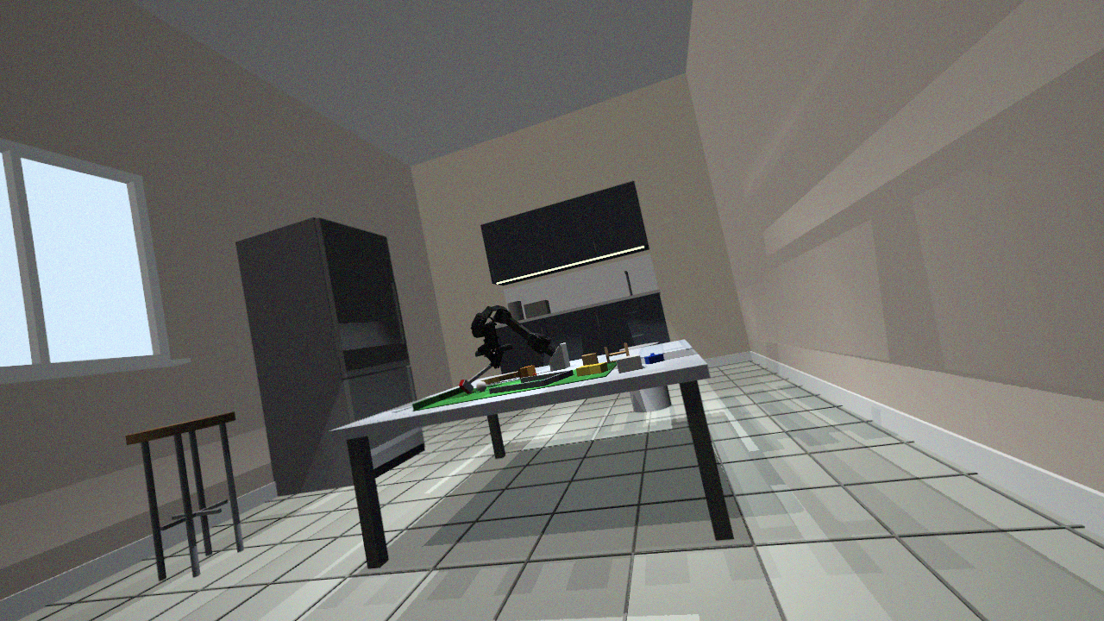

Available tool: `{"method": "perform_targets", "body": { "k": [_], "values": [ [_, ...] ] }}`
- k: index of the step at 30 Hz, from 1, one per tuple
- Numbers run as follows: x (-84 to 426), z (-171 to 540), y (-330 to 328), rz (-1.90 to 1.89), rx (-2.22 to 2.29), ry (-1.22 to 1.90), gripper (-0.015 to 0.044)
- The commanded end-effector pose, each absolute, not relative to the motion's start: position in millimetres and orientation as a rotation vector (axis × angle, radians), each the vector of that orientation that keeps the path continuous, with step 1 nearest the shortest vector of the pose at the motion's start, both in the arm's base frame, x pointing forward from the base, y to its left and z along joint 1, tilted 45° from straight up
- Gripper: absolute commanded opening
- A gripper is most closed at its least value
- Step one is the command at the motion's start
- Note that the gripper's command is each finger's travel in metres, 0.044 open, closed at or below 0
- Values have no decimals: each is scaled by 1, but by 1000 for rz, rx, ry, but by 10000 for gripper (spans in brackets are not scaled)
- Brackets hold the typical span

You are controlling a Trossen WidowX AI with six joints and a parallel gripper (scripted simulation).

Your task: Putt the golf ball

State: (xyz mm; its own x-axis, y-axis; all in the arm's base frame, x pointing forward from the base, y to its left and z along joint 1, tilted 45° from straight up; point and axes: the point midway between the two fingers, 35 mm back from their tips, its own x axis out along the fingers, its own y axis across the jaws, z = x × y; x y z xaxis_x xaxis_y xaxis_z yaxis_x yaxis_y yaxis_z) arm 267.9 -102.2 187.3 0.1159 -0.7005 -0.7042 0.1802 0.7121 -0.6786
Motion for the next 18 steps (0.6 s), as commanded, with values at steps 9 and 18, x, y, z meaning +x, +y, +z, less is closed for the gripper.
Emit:
{"method": "perform_targets", "body": {
  "k": [9, 18],
  "values": [
    [264, 199, -117, -690, -485, 1298, 0],
    [288, 139, -54, -676, -472, 1301, 0]
  ]
}}
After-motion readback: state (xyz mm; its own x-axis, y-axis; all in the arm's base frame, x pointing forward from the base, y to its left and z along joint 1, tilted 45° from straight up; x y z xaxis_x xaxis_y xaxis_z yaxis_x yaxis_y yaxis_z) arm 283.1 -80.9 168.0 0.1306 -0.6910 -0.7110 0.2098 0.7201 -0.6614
